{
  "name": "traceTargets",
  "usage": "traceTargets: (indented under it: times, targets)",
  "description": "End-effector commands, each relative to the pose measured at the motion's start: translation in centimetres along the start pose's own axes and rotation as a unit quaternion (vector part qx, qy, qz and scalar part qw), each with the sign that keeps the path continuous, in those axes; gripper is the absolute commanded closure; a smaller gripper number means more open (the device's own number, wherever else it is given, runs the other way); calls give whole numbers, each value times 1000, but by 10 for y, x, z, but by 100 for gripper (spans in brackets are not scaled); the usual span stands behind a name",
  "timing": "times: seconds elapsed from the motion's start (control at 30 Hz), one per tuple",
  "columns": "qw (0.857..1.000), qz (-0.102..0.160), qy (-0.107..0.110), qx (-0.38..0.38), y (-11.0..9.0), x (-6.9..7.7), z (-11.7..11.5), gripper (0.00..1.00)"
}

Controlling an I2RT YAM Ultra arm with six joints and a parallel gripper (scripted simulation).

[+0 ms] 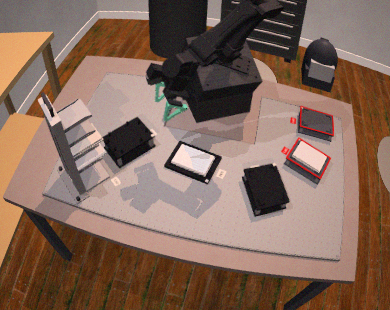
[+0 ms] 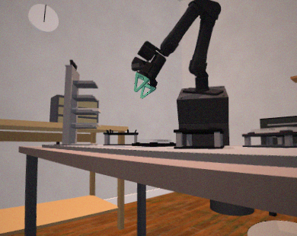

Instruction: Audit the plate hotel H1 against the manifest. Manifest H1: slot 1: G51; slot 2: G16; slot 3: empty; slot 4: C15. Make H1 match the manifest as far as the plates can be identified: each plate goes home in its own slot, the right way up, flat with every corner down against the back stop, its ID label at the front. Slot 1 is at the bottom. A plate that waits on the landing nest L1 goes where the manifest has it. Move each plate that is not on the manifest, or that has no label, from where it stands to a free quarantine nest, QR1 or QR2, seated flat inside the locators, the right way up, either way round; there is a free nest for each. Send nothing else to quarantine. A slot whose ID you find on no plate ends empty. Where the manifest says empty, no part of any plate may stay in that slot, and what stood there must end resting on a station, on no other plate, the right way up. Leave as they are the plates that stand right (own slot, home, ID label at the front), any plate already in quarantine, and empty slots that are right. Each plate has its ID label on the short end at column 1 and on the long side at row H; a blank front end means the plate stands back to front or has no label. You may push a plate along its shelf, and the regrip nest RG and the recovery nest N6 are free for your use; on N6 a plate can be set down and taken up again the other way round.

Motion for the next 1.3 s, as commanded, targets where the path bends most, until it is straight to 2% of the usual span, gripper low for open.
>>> traceTargets:
  times: [0.0,0.3,0.63,0.77,1.27]
  targets:
    - [998,-42,35,40,8,3,9,0]
    - [992,-67,60,86,4,2,3,0]
    - [979,-102,96,151,-1,0,-6,0]
    - [978,-103,97,153,-1,0,-6,0]
    - [978,-103,96,154,36,-14,-31,0]
Point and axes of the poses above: the point where the finger pads meet when closed, its own x axis back along the fingers, its own z axis across the jaws, y = z × x, the point moved 10 cm from there along x, back along the fingers, and after that the axes turned 15 degrees about -x, right-handed, at the moved point
